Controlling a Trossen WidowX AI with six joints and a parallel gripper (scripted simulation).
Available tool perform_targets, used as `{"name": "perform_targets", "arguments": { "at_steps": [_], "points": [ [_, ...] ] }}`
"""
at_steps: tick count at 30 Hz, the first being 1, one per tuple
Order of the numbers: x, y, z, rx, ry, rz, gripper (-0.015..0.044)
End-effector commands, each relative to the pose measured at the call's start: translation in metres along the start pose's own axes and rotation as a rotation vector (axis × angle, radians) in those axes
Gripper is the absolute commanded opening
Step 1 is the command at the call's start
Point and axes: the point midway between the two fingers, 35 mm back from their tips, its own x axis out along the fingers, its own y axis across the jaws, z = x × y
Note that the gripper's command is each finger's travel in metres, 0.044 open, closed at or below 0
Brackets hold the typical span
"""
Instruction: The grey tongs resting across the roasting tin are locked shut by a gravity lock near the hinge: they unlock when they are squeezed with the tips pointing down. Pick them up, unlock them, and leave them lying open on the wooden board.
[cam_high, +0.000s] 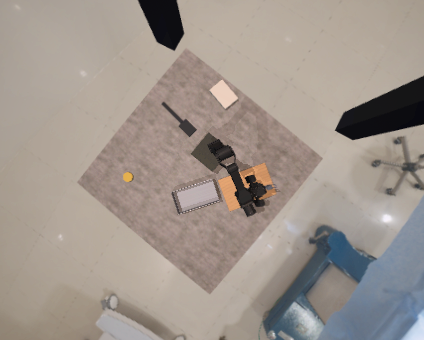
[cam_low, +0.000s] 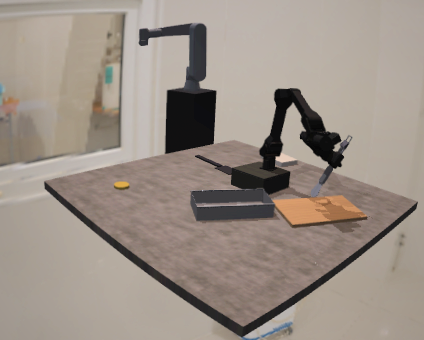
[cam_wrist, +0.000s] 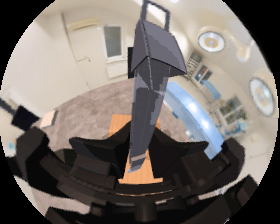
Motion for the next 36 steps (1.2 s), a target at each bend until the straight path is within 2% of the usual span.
{"name": "perform_targets", "arguments": {
  "at_steps": [1, 18, 36],
  "points": [
    [-0.001, 0.0, 0.002, -0.008, -0.009, -0.002, -0.015],
    [0.002, 0.0, 0.001, -0.004, 0.013, 0.004, -0.015],
    [0.044, 0.002, -0.024, 0.044, 0.522, 0.059, -0.015]
  ]
}}
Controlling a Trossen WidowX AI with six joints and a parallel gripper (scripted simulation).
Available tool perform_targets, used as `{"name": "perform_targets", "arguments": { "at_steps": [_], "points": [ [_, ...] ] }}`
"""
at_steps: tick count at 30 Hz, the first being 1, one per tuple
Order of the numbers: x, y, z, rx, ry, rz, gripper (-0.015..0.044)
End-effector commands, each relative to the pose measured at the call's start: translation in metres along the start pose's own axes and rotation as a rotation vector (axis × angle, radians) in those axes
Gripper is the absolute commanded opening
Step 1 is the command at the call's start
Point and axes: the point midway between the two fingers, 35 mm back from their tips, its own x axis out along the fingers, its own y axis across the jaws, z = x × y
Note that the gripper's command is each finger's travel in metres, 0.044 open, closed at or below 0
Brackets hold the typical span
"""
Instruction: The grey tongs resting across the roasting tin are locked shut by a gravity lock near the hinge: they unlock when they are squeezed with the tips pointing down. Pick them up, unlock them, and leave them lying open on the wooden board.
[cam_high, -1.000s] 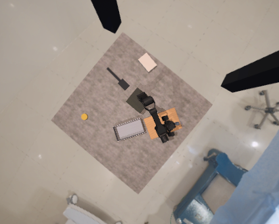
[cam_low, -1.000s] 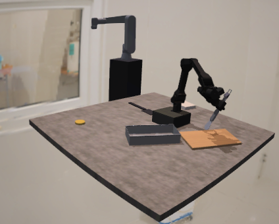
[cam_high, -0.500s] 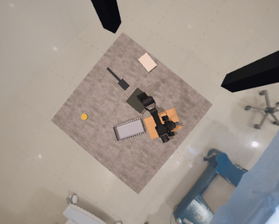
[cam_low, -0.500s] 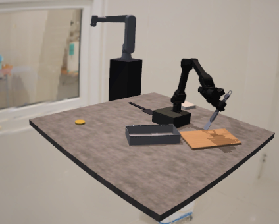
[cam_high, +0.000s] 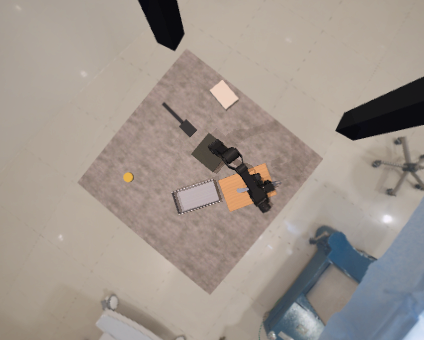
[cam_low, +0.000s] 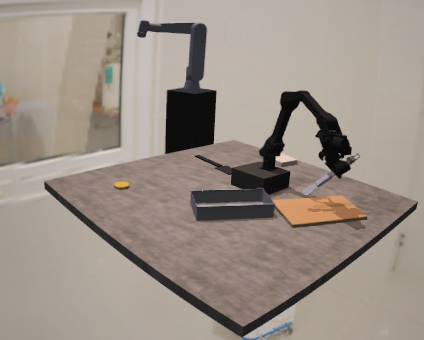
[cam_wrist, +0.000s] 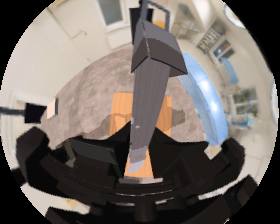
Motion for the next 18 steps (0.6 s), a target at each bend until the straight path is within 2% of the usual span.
{"name": "perform_targets", "arguments": {
  "at_steps": [1, 13, 18],
  "points": [
    [0.005, -0.001, 0.002, 0.0, 0.118, -0.011, -0.015],
    [0.018, -0.004, 0.002, -0.015, 0.464, -0.074, -0.015],
    [0.018, -0.004, 0.003, -0.02, 0.504, -0.087, -0.015]
  ]
}}
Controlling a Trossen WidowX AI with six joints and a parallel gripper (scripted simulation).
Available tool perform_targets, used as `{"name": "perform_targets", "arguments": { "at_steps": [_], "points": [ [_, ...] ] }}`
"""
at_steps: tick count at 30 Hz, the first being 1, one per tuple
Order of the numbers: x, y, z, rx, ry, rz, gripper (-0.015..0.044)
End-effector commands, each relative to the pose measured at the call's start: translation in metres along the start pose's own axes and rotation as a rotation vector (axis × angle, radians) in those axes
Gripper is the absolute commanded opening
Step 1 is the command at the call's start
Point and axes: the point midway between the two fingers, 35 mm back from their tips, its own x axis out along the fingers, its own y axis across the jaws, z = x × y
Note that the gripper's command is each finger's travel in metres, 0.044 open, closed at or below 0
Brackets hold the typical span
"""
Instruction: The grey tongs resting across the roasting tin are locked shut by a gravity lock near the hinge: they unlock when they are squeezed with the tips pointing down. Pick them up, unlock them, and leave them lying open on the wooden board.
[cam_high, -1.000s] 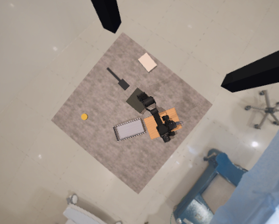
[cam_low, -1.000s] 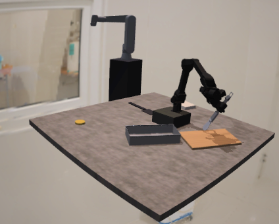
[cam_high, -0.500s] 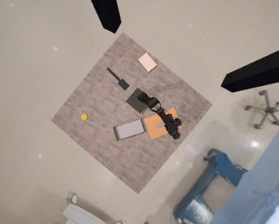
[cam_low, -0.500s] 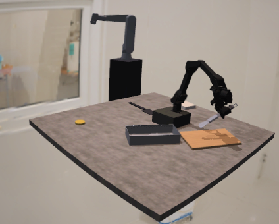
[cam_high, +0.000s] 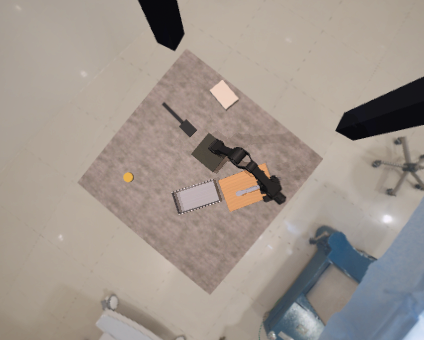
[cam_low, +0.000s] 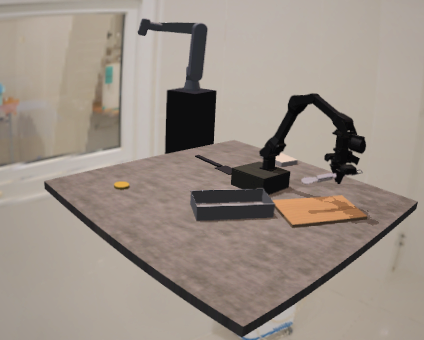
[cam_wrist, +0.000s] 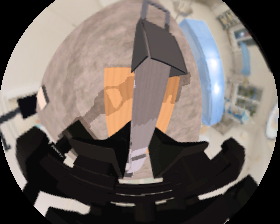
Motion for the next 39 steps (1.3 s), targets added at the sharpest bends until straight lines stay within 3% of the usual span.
{"name": "perform_targets", "arguments": {
  "at_steps": [1, 39],
  "points": [
    [-0.004, -0.002, 0.0, 0.004, 0.029, -0.022, -0.015],
    [0.046, -0.006, 0.0, 0.004, 0.029, -0.022, -0.015]
  ]
}}
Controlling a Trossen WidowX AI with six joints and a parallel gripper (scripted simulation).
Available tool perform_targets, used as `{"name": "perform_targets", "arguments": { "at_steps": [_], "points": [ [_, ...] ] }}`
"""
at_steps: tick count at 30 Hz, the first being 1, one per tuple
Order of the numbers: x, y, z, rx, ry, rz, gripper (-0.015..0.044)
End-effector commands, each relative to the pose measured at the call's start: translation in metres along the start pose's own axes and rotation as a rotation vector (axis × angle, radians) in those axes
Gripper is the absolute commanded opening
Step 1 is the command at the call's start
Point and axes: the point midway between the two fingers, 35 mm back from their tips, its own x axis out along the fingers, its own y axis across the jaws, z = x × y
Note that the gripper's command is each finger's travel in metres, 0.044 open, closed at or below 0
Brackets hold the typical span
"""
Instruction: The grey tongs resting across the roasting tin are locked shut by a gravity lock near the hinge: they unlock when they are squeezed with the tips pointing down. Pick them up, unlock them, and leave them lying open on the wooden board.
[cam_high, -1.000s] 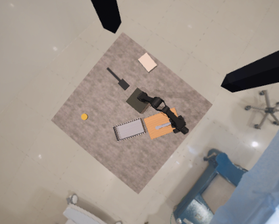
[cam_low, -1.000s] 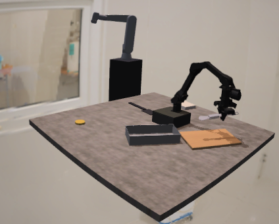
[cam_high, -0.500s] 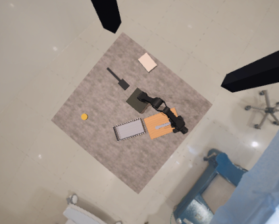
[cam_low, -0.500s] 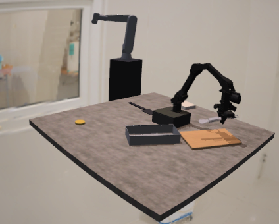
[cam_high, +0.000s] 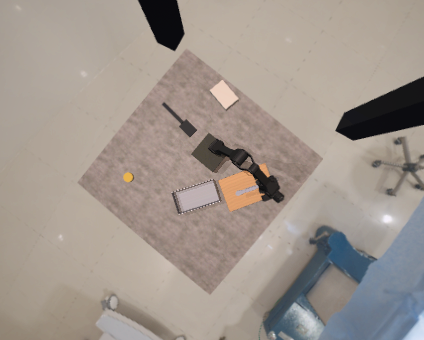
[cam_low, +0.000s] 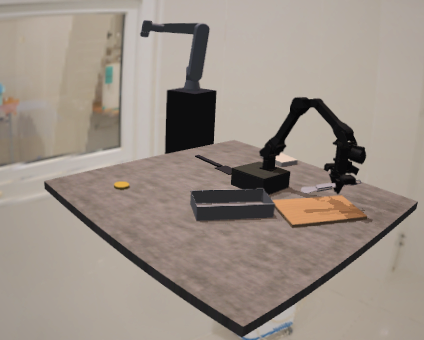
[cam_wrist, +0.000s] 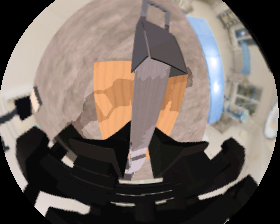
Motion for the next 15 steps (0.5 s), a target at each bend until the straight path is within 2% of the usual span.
{"name": "perform_targets", "arguments": {
  "at_steps": [1, 15],
  "points": [
    [0.005, -0.001, 0.0, 0.003, 0.001, -0.009, -0.015],
    [0.027, 0.0, -0.001, 0.003, 0.001, -0.009, -0.015]
  ]
}}
